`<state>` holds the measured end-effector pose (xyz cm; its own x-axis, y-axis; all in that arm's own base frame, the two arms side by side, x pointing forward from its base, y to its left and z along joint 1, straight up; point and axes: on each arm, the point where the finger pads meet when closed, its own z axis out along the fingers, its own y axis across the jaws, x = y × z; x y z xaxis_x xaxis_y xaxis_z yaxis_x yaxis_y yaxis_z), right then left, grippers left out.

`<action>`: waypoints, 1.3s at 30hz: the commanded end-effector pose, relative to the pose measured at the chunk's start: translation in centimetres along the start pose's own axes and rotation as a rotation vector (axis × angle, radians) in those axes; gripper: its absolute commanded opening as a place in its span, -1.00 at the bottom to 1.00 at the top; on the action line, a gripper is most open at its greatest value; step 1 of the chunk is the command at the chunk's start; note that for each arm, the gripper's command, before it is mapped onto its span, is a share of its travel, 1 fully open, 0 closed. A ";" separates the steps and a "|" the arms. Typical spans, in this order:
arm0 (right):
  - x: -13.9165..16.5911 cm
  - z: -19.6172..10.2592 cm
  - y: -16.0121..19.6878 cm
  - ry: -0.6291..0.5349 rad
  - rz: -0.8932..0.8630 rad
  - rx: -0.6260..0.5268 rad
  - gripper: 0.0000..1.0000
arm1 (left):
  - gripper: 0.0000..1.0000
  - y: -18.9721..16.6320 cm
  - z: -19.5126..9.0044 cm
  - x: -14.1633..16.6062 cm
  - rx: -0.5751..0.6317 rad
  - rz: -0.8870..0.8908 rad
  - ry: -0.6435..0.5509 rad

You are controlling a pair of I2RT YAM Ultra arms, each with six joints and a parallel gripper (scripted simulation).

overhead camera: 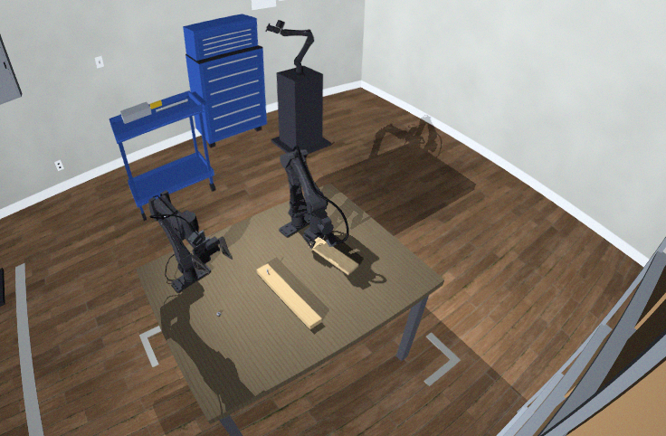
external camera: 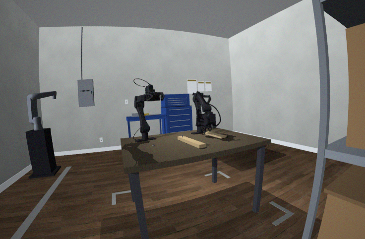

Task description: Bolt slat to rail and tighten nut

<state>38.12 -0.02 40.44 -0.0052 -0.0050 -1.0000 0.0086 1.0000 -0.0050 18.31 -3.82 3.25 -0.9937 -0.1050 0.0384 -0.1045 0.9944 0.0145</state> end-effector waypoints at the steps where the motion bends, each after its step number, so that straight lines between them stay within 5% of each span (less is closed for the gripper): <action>1: -0.7 -0.1 0.1 -0.017 0.005 -0.009 1.00 | 0.45 -0.3 -1.9 -0.9 0.016 0.002 -0.047; 39: -0.7 -0.1 0.1 -0.017 0.005 -0.009 1.00 | 0.45 -0.3 -5.4 -0.7 0.026 0.007 -0.063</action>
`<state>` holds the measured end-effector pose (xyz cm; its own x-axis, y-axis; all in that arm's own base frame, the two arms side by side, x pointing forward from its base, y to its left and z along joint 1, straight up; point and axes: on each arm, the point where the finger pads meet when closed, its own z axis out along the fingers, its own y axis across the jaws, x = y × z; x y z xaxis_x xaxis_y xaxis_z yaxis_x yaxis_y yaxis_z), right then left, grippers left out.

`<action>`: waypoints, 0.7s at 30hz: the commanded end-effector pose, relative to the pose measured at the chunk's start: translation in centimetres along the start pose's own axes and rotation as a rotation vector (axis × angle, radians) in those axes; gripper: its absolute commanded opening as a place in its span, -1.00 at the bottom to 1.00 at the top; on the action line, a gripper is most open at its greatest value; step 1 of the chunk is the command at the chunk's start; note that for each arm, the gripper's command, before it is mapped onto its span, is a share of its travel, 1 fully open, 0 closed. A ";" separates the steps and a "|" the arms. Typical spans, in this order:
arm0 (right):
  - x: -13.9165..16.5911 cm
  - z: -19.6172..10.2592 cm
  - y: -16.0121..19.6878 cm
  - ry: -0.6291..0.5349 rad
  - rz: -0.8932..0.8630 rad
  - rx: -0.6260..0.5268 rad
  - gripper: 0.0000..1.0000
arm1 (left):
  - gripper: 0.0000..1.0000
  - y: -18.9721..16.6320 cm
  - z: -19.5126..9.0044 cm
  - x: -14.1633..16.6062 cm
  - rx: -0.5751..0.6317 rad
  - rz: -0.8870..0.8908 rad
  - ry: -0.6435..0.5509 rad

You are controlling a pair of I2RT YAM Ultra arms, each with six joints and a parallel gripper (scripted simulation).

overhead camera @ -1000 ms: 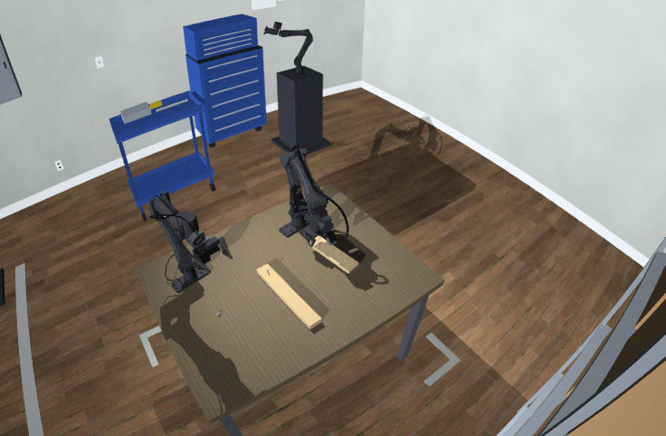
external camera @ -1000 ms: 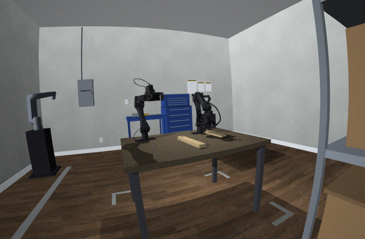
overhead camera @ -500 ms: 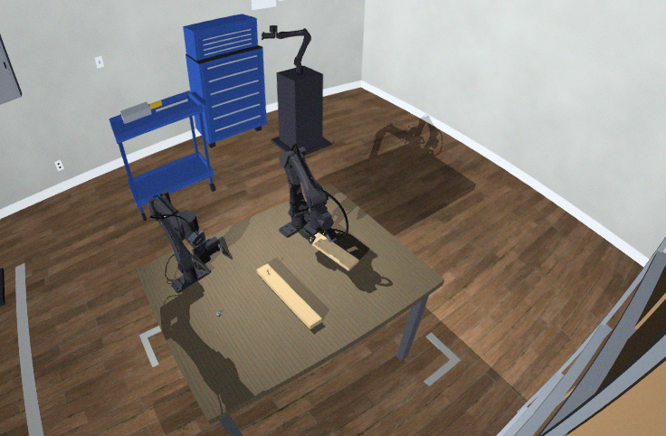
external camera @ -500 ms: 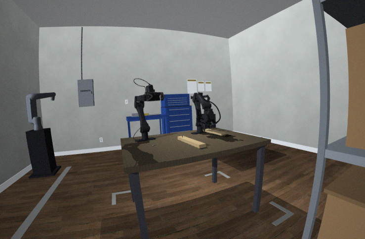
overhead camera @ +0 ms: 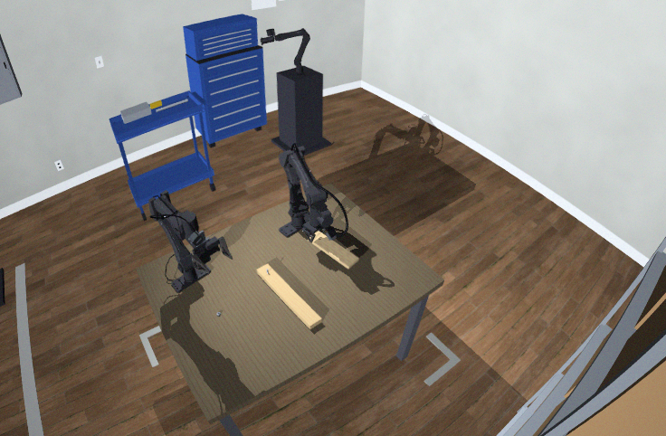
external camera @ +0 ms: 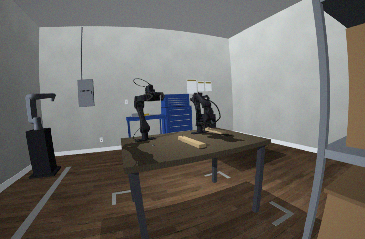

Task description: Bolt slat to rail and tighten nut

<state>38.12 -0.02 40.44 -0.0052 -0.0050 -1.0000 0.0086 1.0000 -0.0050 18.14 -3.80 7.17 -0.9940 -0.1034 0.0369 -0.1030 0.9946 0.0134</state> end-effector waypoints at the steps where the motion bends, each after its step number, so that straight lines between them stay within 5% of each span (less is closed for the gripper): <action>1: -0.7 -0.1 0.1 -0.017 0.005 -0.009 1.00 | 0.45 -0.4 -1.5 -1.1 0.025 0.006 -0.061; 21: -0.7 -0.1 0.1 -0.017 0.005 -0.009 1.00 | 0.45 -1.7 -1.6 -1.5 0.020 0.008 -0.055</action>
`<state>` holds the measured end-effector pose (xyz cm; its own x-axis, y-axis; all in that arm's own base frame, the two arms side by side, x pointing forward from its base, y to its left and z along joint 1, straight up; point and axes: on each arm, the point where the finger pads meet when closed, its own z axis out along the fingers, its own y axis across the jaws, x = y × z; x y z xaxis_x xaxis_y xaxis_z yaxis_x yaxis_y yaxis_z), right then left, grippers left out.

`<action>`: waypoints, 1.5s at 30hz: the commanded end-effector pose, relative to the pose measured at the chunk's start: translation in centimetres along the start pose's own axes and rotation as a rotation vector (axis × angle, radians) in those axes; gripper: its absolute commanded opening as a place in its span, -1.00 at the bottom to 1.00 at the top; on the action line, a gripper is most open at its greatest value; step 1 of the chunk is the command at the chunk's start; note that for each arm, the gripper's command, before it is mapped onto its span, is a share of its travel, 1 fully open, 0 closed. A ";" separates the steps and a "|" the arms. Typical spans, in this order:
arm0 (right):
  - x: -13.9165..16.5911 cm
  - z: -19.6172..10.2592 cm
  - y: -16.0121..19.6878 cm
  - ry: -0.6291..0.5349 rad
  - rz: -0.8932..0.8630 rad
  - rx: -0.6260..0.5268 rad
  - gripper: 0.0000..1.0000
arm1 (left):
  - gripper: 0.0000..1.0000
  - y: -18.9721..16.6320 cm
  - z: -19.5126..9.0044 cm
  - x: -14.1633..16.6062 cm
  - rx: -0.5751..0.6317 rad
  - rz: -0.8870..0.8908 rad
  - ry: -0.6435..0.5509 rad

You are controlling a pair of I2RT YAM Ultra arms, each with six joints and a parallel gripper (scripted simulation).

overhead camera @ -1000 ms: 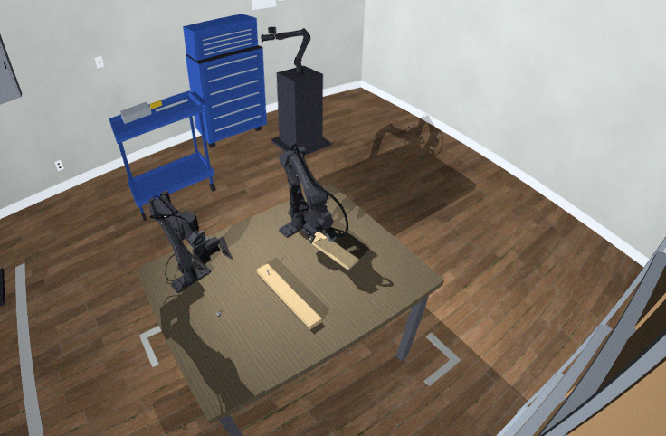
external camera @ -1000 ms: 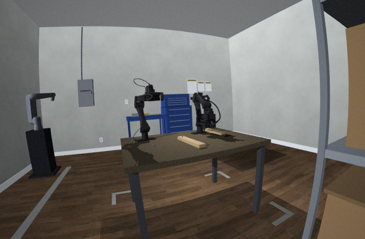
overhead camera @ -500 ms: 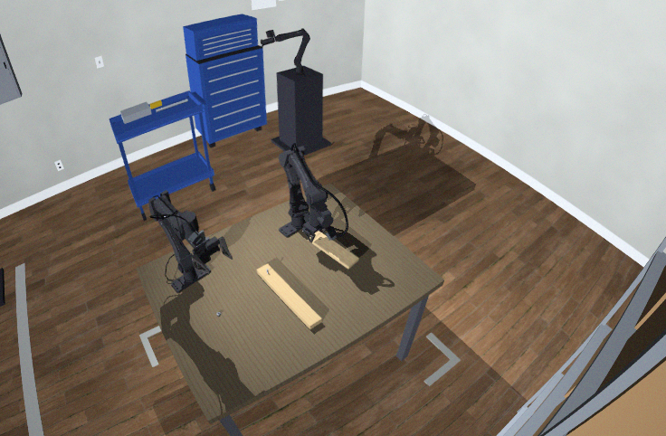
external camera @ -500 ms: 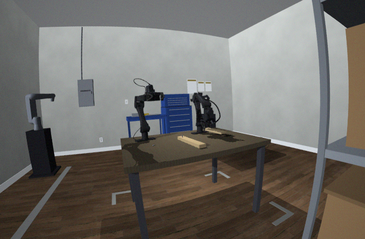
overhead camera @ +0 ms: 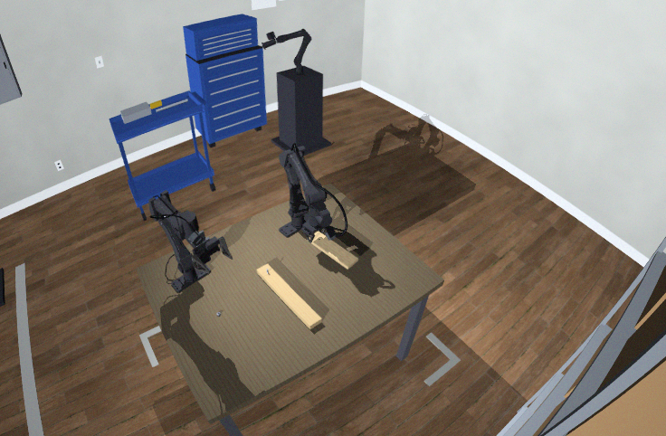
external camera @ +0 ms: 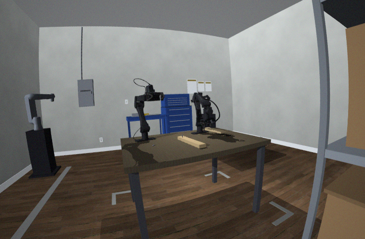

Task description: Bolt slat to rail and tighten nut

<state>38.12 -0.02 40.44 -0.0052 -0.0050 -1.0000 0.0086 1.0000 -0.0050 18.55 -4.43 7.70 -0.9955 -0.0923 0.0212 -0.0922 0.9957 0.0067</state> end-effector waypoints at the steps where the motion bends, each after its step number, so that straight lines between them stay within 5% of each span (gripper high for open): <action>1: -0.7 -0.1 0.1 -0.017 0.005 -0.009 1.00 | 0.45 -1.5 -1.1 -1.4 0.014 0.000 -0.039; 22: -0.7 -0.1 0.1 -0.017 0.005 -0.009 1.00 | 0.45 -10.8 -2.2 -2.3 0.019 0.049 -0.038; 45: -0.7 -0.1 0.1 -0.017 0.005 -0.009 1.00 | 0.45 -20.8 -1.9 0.8 0.024 0.095 -0.034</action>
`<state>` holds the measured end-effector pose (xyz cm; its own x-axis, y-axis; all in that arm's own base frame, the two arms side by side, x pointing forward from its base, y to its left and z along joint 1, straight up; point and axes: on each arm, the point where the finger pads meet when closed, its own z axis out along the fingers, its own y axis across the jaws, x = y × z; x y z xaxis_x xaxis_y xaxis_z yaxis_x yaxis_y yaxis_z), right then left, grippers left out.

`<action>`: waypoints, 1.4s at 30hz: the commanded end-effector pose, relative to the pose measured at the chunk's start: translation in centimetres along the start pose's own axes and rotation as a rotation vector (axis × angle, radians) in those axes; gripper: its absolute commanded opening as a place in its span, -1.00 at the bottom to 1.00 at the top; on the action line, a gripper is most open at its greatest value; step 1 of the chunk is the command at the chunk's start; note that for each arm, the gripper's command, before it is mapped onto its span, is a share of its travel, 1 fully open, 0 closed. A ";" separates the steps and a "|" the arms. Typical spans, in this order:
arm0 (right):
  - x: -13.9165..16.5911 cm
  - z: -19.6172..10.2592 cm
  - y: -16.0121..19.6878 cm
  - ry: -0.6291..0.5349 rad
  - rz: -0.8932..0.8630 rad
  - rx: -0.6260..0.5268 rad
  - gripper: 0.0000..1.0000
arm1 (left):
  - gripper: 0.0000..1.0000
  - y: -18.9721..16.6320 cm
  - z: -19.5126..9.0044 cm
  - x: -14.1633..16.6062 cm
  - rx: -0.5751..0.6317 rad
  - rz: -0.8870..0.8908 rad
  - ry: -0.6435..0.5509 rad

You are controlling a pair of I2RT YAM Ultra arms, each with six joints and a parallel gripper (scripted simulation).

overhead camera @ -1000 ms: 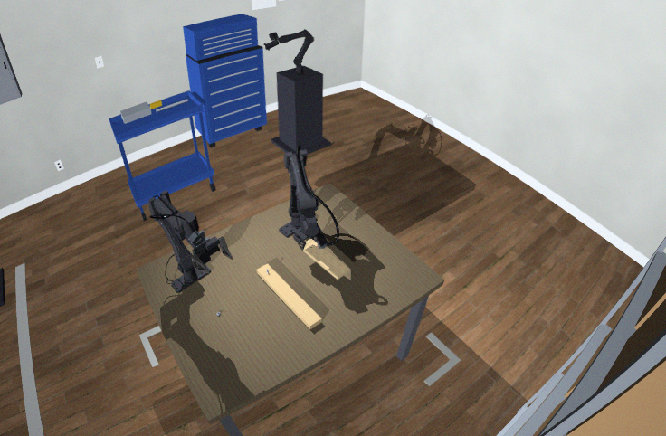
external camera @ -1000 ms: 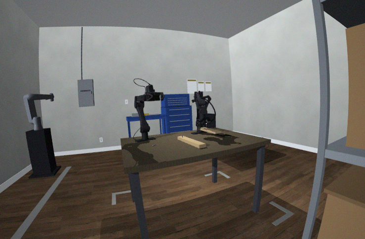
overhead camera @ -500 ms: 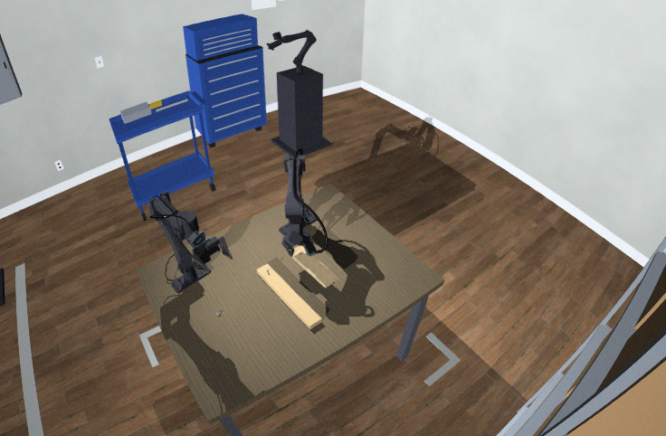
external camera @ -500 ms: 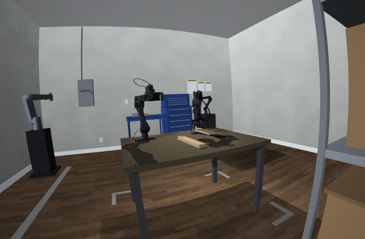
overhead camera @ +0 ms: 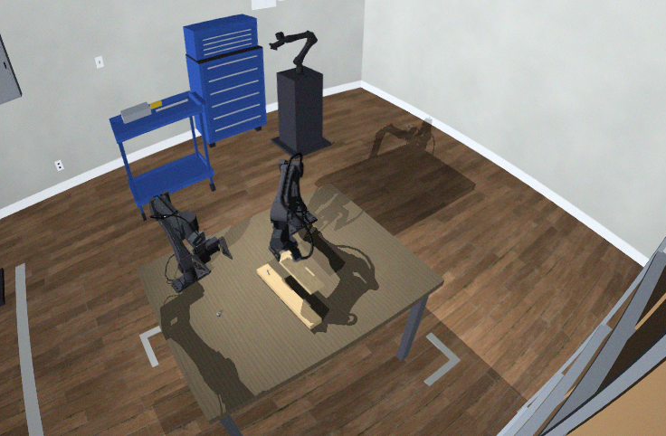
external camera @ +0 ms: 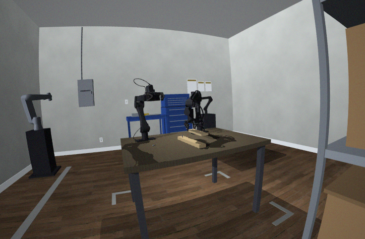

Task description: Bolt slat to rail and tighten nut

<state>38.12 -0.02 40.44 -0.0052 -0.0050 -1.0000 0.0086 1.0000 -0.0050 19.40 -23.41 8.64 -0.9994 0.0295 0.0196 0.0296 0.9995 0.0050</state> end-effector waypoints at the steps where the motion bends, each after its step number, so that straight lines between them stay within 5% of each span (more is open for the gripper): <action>1: -0.7 -0.1 0.1 -0.017 0.005 -0.009 1.00 | 0.45 -2.2 -0.8 -0.2 0.022 -0.024 -0.033; 19: -0.7 -0.1 0.1 -0.017 0.005 -0.009 1.00 | 0.45 -9.0 0.1 3.7 0.021 0.007 -0.028; 42: -0.7 -0.1 0.1 -0.017 0.005 -0.009 1.00 | 0.45 -9.0 0.4 3.8 0.018 0.002 -0.026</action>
<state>38.12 -0.02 40.44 -0.0052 -0.0050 -1.0000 0.0086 1.0000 -0.0050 14.63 -31.52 7.24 -0.9987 0.0434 0.0263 0.0439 0.9989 0.0177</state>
